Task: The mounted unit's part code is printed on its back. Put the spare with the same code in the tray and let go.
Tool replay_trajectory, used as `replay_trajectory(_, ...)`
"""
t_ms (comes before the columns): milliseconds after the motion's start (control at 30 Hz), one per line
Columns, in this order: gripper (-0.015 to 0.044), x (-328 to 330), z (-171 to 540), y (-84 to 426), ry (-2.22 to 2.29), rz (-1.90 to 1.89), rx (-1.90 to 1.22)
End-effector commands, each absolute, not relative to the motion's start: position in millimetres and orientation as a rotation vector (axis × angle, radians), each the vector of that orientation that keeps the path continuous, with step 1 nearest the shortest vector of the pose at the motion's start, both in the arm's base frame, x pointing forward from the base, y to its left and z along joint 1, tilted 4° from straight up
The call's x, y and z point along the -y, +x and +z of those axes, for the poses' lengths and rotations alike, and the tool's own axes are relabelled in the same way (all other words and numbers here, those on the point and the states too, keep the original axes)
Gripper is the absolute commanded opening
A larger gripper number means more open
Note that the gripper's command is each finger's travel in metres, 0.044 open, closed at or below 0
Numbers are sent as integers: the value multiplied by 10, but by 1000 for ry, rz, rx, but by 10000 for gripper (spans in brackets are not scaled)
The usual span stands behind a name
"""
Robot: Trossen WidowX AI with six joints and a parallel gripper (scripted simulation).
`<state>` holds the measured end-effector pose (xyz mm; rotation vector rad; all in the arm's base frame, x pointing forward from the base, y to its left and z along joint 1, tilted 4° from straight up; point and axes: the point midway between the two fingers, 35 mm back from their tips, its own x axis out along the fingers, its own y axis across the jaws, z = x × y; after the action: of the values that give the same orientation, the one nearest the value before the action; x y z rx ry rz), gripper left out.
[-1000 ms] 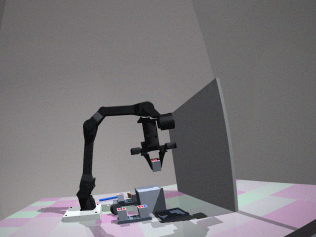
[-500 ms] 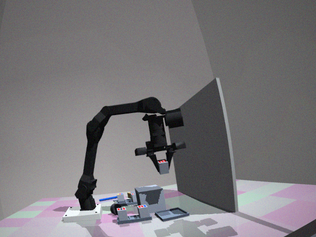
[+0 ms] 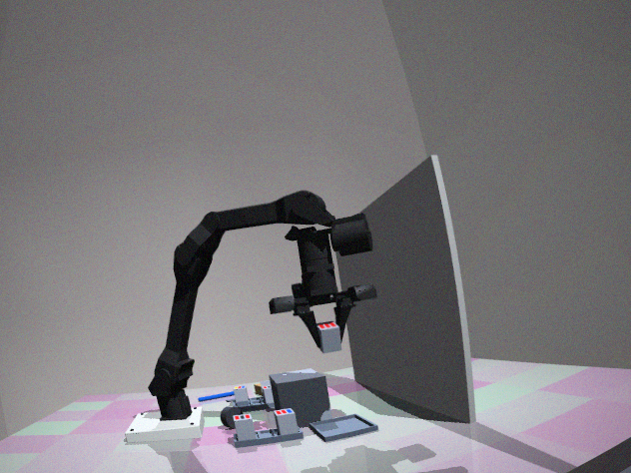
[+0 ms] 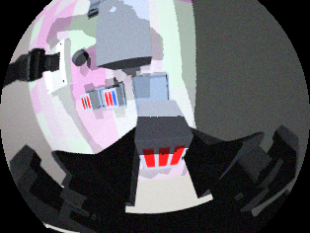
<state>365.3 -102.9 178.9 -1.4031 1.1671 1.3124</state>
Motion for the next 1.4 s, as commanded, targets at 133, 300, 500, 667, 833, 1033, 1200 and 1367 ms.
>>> replay_trajectory(133, 0, 1046, 1731, 3664, -1406, 1317, -1169)
replay_trajectory(300, 0, 1051, 1695, 3672, -1406, 1316, -1169)
replay_trajectory(500, 0, 1056, 1653, 3682, -1407, 1316, -1169)
replay_trajectory(667, 0, 1061, 1617, 3689, -1407, 1316, -1169)
replay_trajectory(833, 0, 1065, 1582, 3696, -1407, 1316, -1169)
replay_trajectory(1033, 0, 1070, 1539, 3704, -1407, 1316, -1169)
replay_trajectory(1200, 0, 1074, 1503, 3710, -1407, 1316, -1169)
replay_trajectory(1367, 0, 1078, 1467, 3716, -1407, 1316, -1169)
